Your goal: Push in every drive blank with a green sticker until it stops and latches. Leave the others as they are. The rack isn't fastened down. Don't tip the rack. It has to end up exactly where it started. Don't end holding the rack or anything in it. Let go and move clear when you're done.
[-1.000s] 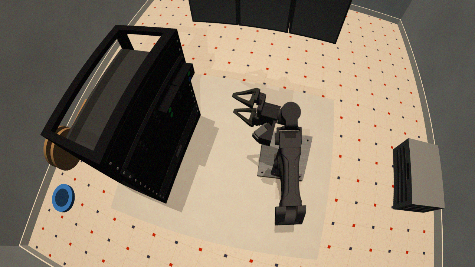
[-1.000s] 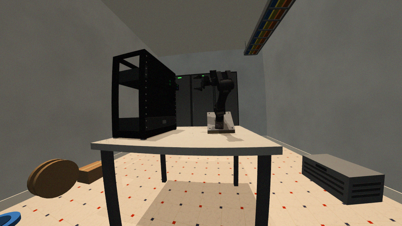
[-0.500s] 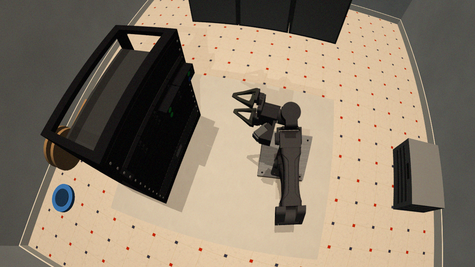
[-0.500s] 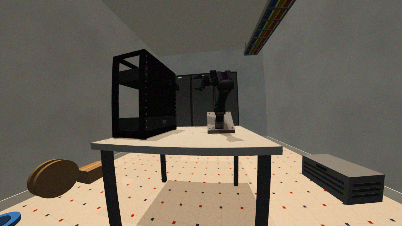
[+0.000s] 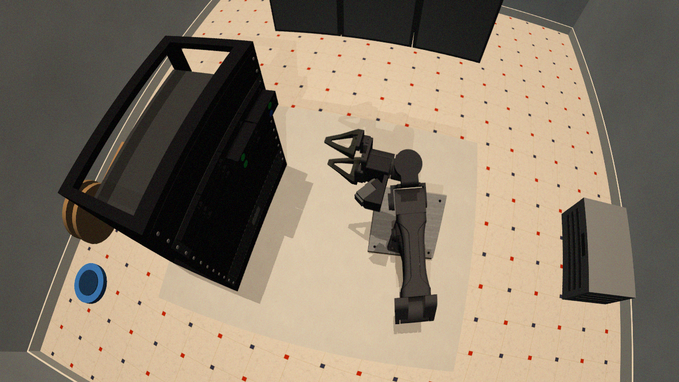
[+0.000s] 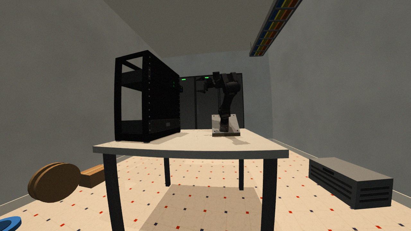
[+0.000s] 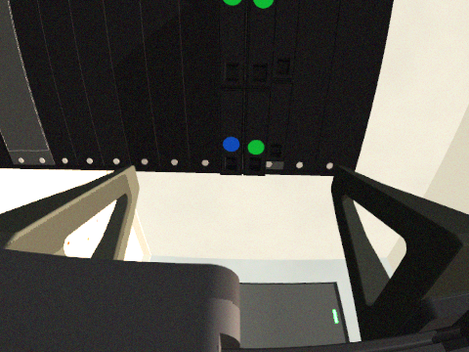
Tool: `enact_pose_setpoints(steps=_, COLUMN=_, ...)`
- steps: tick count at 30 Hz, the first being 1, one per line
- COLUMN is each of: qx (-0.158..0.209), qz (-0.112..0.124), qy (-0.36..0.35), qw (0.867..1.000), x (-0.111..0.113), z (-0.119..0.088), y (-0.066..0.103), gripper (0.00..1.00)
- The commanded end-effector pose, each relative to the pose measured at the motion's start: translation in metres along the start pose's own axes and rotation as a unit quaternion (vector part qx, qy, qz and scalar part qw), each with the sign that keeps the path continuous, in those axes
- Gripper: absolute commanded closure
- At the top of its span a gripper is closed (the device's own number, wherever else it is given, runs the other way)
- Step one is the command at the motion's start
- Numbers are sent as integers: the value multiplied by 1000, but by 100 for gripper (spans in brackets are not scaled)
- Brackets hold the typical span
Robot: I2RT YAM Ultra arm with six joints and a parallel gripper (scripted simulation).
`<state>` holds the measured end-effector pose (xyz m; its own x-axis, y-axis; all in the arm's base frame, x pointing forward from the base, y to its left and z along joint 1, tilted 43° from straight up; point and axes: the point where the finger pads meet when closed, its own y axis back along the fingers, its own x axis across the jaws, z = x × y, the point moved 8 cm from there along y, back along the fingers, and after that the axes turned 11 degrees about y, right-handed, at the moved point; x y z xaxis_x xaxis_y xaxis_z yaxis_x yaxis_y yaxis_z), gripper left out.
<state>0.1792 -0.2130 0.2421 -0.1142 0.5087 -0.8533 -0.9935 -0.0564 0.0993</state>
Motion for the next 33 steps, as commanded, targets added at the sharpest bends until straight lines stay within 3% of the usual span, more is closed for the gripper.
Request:
enact_pose_setpoints(steps=1, qx=10, qz=-9, qy=-2, qw=1000, x=-2, z=9, y=-11, gripper=0)
enact_pose_setpoints(steps=3, qx=10, qz=-9, qy=-2, qw=1000, x=-2, z=9, y=-11, gripper=0)
enact_pose_setpoints(steps=6, qx=7, qz=-17, qy=15, qw=1000, x=-18, z=22, y=-26, gripper=0)
enact_pose_setpoints(steps=18, qx=8, qz=-12, qy=-1, qw=1000, x=-25, z=60, y=-103, gripper=0)
enact_pose_setpoints(steps=20, qx=8, qz=-12, qy=-1, qw=1000, x=-25, z=60, y=-103, gripper=0)
enact_pose_setpoints(steps=21, qx=12, qz=-4, qy=-10, qw=1000, x=-23, z=62, y=-108, gripper=0)
enact_pose_setpoints(steps=28, qx=12, qz=-4, qy=-9, qw=1000, x=-26, z=78, y=-134, gripper=0)
enact_pose_setpoints(steps=33, qx=15, qz=-13, qy=-5, qw=1000, x=-32, z=81, y=-133, gripper=0)
